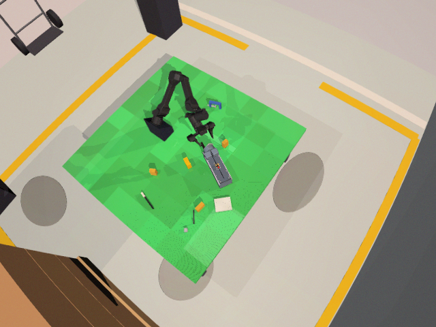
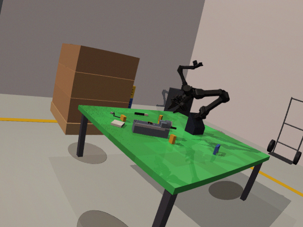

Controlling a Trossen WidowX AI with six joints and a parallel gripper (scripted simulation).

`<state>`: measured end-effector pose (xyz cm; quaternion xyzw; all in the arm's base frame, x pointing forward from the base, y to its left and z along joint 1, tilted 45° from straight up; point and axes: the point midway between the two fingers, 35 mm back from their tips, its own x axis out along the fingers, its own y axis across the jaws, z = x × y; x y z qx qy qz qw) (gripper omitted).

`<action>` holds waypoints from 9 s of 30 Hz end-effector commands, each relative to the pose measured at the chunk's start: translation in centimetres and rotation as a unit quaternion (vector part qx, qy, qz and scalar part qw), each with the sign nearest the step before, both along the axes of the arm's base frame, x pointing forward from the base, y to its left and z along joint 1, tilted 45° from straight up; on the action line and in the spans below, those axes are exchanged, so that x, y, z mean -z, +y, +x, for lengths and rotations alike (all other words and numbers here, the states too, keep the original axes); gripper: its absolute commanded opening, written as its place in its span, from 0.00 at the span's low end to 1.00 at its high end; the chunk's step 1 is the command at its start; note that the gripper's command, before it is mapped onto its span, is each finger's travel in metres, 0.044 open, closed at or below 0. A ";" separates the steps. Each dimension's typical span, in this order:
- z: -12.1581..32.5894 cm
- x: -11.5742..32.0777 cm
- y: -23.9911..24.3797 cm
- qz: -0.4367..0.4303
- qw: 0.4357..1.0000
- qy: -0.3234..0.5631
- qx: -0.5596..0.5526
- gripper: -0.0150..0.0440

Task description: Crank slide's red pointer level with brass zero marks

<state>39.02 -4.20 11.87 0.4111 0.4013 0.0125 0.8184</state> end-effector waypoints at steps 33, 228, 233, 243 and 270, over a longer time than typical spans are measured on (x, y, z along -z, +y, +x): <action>-4.1 6.1 7.8 -0.006 0.995 0.048 0.091 1.00; -2.8 4.8 10.1 -0.005 0.995 0.047 0.091 0.25; -2.8 4.8 10.1 -0.005 0.995 0.047 0.091 0.25; -2.7 4.7 10.2 -0.005 0.995 0.047 0.091 0.25; -2.3 4.5 10.8 -0.005 0.995 0.047 0.091 0.25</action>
